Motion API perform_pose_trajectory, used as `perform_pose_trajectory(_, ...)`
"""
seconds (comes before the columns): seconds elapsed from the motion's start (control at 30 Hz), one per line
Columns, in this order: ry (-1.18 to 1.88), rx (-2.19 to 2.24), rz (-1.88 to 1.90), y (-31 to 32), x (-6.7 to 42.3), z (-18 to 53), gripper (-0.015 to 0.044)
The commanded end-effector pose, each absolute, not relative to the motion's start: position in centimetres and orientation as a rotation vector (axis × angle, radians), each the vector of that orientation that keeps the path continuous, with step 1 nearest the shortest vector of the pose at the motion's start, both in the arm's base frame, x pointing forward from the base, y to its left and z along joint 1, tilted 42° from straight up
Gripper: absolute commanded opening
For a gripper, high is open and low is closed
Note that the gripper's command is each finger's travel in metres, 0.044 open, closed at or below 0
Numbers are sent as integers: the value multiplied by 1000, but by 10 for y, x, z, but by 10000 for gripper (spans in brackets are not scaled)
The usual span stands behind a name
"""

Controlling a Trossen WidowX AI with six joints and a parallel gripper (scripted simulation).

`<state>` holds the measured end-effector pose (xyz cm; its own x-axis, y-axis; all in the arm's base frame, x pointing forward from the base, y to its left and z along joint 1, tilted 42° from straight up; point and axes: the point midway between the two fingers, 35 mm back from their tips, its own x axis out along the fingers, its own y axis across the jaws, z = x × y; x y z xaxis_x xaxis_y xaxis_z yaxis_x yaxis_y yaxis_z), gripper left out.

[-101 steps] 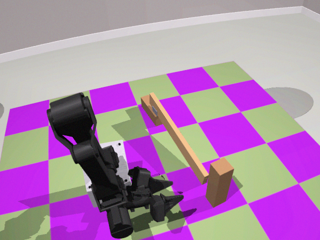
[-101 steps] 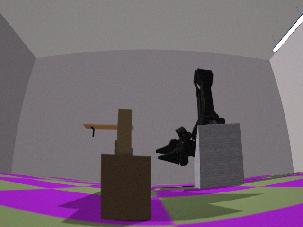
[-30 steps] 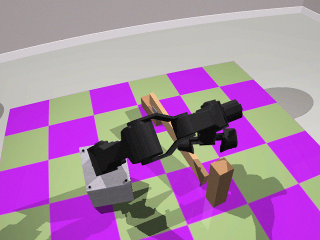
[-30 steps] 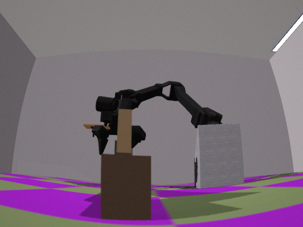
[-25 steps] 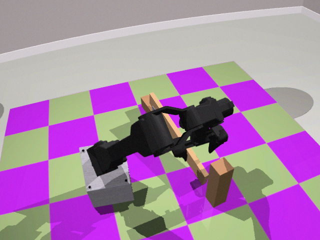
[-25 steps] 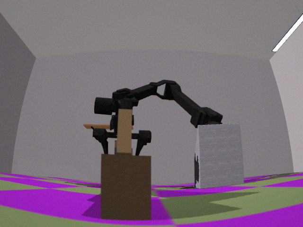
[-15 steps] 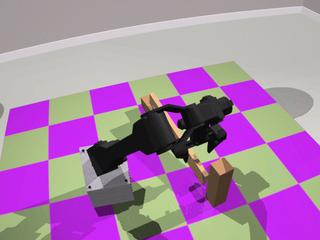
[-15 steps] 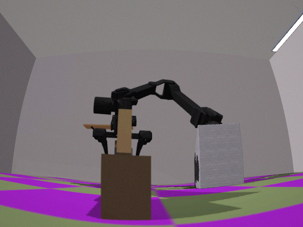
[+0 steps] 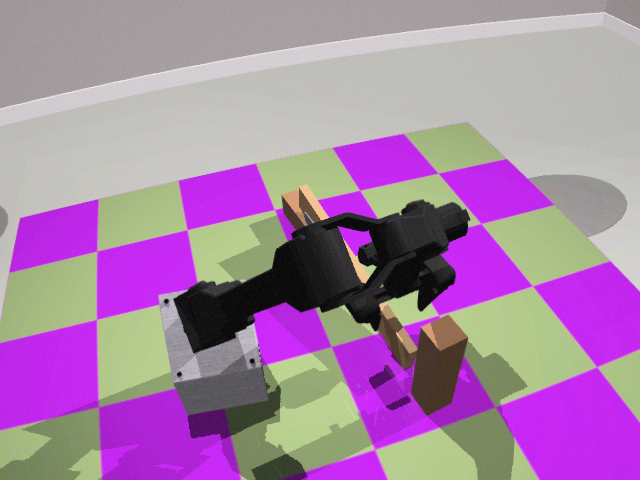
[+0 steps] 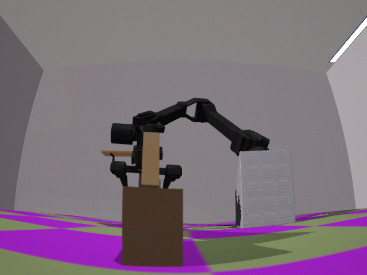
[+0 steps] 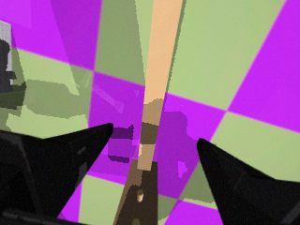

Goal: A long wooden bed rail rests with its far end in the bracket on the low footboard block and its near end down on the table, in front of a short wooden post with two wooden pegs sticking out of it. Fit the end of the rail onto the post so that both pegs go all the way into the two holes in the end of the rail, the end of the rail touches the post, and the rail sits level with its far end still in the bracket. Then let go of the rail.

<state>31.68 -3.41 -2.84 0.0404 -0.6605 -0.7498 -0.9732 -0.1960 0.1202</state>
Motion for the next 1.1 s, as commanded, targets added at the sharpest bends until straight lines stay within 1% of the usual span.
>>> perform_pose_trajectory(0.0,1661,-1903,998,-41,313,-36,440)
perform_pose_trajectory(1.0,1665,-1906,995,-71,312,-68,440)
perform_pose_trajectory(1.07,1665,-1906,995,-71,312,-68,387)
